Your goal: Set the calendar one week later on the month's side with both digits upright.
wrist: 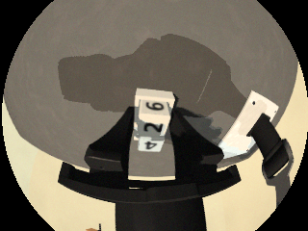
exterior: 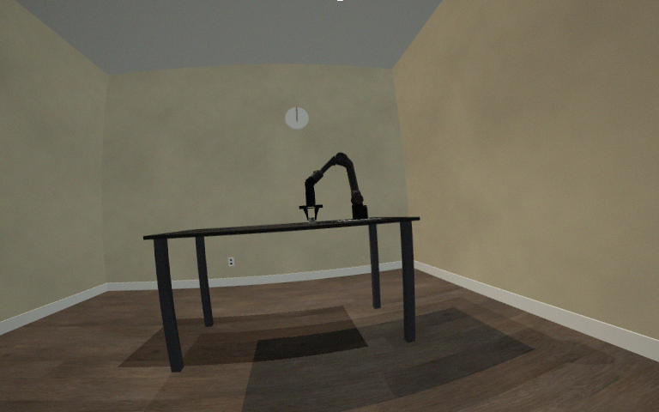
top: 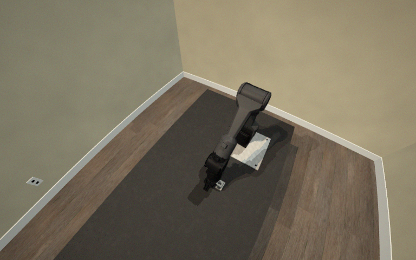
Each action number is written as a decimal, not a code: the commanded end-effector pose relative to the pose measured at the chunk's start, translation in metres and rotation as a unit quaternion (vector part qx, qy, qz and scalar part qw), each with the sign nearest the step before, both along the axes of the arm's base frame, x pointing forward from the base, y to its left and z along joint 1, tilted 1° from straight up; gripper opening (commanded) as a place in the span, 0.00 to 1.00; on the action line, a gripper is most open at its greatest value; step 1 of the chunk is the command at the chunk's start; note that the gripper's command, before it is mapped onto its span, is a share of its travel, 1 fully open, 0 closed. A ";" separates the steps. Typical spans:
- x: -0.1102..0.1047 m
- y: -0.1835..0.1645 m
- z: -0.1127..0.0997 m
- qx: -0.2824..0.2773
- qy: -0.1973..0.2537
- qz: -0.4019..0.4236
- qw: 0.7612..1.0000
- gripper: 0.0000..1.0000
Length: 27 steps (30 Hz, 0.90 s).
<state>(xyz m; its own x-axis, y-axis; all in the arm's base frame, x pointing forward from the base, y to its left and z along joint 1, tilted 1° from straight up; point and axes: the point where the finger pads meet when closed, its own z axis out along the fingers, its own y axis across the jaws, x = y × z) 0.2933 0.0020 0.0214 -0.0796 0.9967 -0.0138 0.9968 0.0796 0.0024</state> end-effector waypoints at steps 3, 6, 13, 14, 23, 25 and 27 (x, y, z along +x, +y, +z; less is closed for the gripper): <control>0.001 0.000 0.009 0.000 -0.002 0.000 1.000 0.59; 0.001 0.000 0.012 0.000 -0.002 0.000 1.000 0.59; 0.001 0.001 0.046 0.000 -0.002 0.000 1.000 0.59; 0.001 0.001 0.051 0.000 -0.002 0.000 1.000 0.59; 0.000 0.001 0.082 0.000 -0.001 0.000 1.000 0.59; 0.000 0.001 0.088 0.000 -0.002 0.000 1.000 0.59; 0.000 0.001 0.090 0.000 -0.002 0.000 1.000 0.59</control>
